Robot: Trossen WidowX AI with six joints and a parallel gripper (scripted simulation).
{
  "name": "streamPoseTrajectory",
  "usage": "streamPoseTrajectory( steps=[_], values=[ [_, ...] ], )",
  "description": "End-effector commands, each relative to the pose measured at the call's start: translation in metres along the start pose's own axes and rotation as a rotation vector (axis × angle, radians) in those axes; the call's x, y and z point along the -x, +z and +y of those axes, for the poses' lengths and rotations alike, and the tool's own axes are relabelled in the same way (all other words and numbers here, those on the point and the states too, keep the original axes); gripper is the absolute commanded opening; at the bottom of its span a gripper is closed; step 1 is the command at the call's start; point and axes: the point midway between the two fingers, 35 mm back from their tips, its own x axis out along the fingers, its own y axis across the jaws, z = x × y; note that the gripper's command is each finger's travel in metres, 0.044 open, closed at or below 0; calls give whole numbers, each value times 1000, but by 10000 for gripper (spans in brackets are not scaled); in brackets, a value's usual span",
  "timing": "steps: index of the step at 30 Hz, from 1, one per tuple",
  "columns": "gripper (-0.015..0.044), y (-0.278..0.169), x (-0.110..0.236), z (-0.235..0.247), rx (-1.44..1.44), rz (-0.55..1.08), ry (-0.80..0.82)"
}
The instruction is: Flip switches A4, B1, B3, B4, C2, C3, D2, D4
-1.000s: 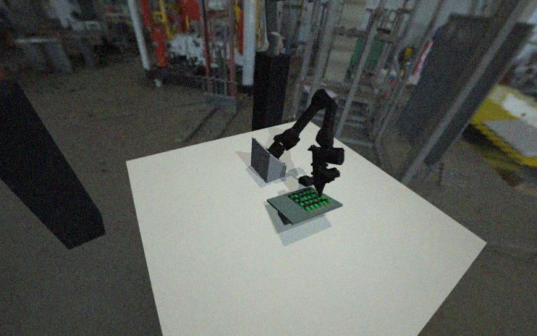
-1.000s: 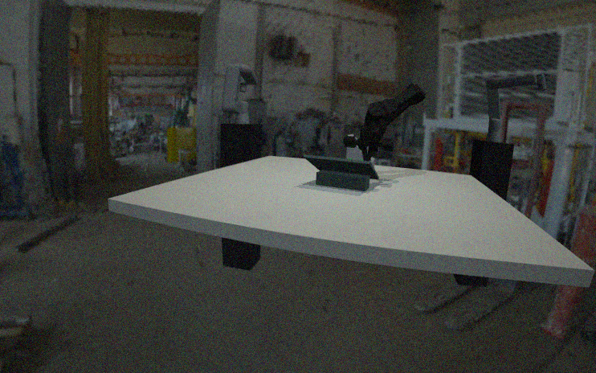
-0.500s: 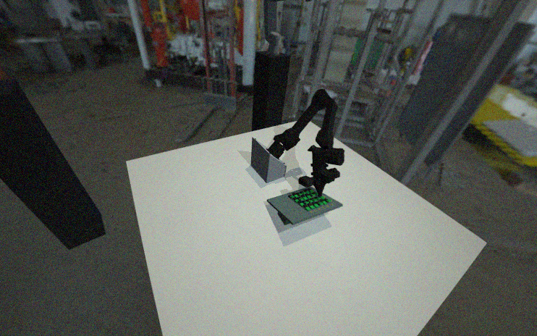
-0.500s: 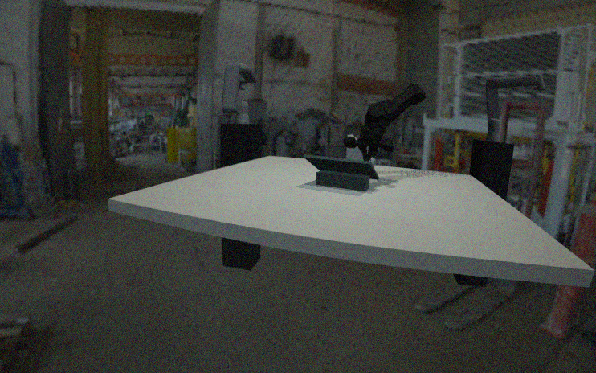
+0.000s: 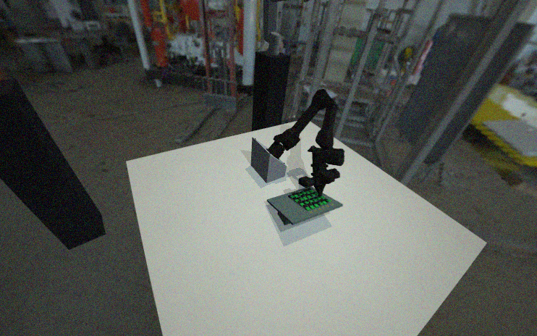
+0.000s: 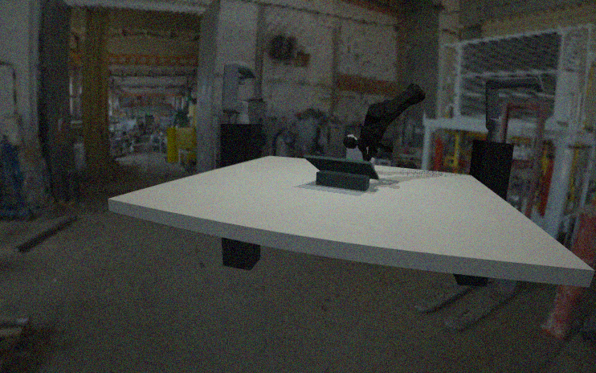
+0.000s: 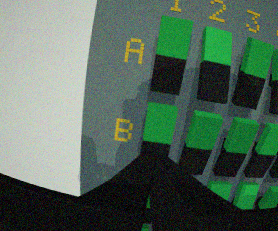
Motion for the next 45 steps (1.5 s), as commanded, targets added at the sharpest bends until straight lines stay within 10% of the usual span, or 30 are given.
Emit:
streamPoseTrajectory(
  steps=[1, 15, 45],
  values=[
    [0, 0, -1, -1, -3, -1, -3],
    [0, 3, 63, -1, -4, 26, -7],
    [0, 21, 13, -44, -2, 50, -6]
  ],
)
